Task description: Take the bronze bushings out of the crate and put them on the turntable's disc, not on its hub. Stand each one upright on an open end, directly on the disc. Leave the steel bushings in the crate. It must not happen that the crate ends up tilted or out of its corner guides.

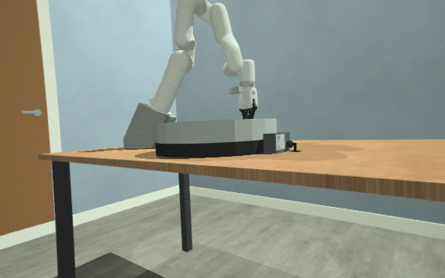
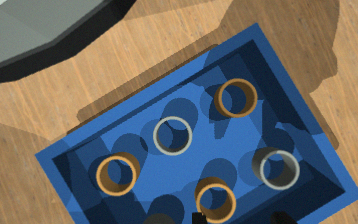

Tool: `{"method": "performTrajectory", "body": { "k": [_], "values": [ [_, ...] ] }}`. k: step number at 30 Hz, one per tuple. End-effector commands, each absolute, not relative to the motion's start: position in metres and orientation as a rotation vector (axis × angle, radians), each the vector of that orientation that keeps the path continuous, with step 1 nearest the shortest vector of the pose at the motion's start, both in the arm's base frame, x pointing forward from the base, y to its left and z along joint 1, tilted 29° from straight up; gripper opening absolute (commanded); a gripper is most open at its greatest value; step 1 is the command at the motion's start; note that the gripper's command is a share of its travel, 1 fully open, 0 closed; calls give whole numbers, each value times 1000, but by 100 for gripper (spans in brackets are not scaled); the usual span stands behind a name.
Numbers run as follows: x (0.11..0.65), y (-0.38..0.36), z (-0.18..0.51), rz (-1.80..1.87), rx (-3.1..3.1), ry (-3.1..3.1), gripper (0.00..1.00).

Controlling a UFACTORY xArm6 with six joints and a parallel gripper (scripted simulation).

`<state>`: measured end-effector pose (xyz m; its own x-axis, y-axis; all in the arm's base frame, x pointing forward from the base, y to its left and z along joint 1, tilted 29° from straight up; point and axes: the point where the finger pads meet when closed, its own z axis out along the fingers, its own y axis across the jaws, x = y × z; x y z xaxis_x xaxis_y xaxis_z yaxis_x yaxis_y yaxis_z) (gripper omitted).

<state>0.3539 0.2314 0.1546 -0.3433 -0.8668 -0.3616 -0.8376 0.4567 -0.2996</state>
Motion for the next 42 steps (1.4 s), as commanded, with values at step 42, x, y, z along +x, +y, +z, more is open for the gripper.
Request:
{"method": "performTrajectory", "body": {
  "k": [42],
  "values": [
    [384,246,102,-88,-1419,2237,41]
  ]
}}
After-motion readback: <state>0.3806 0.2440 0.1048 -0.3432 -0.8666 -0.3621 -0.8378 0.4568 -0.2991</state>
